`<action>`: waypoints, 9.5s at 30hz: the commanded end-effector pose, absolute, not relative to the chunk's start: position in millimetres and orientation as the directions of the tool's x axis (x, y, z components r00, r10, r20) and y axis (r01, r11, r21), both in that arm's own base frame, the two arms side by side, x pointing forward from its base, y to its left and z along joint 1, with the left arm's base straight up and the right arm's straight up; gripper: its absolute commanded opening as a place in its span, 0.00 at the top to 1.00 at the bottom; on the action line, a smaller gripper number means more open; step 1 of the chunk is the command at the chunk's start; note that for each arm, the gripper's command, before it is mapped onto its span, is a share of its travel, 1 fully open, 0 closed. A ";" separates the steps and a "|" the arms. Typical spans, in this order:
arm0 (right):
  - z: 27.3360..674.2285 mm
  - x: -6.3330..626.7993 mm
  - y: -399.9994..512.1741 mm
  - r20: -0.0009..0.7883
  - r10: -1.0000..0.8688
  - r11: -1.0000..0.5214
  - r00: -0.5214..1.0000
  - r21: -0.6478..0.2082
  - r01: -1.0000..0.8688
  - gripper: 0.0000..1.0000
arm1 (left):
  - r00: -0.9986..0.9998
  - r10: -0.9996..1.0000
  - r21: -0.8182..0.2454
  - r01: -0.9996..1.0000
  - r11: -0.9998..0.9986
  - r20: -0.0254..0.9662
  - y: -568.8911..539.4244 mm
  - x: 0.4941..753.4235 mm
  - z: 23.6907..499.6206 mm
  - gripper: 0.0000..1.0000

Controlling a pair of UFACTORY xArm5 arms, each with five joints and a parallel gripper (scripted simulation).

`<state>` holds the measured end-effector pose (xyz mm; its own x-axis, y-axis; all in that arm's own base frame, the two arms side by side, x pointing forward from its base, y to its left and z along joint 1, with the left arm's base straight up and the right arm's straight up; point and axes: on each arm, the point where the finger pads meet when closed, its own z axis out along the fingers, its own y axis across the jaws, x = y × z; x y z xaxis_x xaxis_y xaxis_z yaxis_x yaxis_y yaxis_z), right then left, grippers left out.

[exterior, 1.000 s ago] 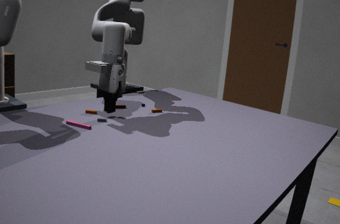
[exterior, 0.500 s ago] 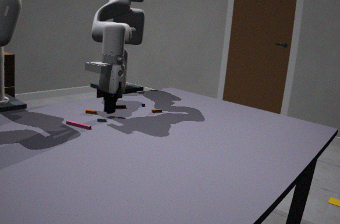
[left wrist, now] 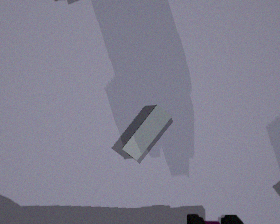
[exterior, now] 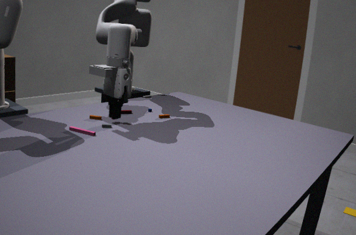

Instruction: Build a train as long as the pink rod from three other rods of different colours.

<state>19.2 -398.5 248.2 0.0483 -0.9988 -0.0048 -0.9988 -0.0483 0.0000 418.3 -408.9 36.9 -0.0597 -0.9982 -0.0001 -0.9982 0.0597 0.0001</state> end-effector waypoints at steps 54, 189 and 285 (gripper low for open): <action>250.0 19.3 -399.5 0.000 -0.999 -0.048 0.048 0.000 -0.999 0.00 | -0.060 -0.998 -0.004 -0.998 0.060 0.004 -410.2 419.6 27.6 0.94; 250.0 19.3 -399.5 0.000 -0.999 -0.048 0.048 0.000 -0.999 0.00 | -0.661 -0.750 -0.006 -0.750 0.661 0.001 -465.2 448.6 91.3 0.74; 250.0 19.3 -399.5 0.000 -0.999 -0.048 0.048 0.000 -0.999 0.00 | -0.661 -0.750 -0.006 -0.750 0.661 0.001 -466.1 449.7 36.3 0.74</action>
